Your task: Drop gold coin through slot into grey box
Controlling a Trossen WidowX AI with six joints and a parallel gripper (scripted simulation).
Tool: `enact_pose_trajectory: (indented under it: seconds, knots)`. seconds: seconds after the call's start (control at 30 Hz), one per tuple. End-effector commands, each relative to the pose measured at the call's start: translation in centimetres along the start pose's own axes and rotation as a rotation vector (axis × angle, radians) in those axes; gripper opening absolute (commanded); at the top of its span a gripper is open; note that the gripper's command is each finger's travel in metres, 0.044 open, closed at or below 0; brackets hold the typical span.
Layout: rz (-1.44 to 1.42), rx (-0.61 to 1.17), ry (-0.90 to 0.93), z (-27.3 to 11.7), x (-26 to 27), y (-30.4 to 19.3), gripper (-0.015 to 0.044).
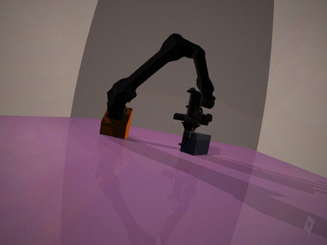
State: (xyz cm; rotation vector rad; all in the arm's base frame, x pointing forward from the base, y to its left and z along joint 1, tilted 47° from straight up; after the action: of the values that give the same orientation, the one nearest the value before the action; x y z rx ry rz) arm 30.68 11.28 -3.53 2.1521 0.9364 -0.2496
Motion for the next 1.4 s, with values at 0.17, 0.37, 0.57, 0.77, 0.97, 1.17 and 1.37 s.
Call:
enact_pose_trajectory:
  seconds: [0.17,0.37,0.57,0.77,0.97,1.17,1.37]
  knots:
    - [0.012,0.006,0.008,-2.4,0.2,0.1,0.0000]
    - [0.012,0.006,0.008,-3.9,0.2,0.1,0.0000]
    - [0.011,0.005,0.008,-5.5,0.0,0.1,0.0000]
    - [0.012,0.005,0.006,-6.8,-0.2,0.0,0.0000]
    - [0.132,0.005,0.006,-6.9,-0.1,0.0,0.0000]
    - [0.339,0.006,0.005,-6.9,-0.1,0.0,0.0000]
    - [0.546,0.007,0.005,-6.9,0.0,0.0,0.0000]
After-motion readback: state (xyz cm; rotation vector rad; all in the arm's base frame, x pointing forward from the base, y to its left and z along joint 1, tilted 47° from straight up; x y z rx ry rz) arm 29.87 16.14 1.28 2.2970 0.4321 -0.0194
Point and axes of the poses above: the point midway between the two fingers, 35 mm back from their tips, its own z axis out along the fingers, its own x axis across the jaws, y = z × x, the point moved 4 cm from there along -z, back along the fingers, and after that the axes turned 2 degrees about z, right-handed, at the moved point
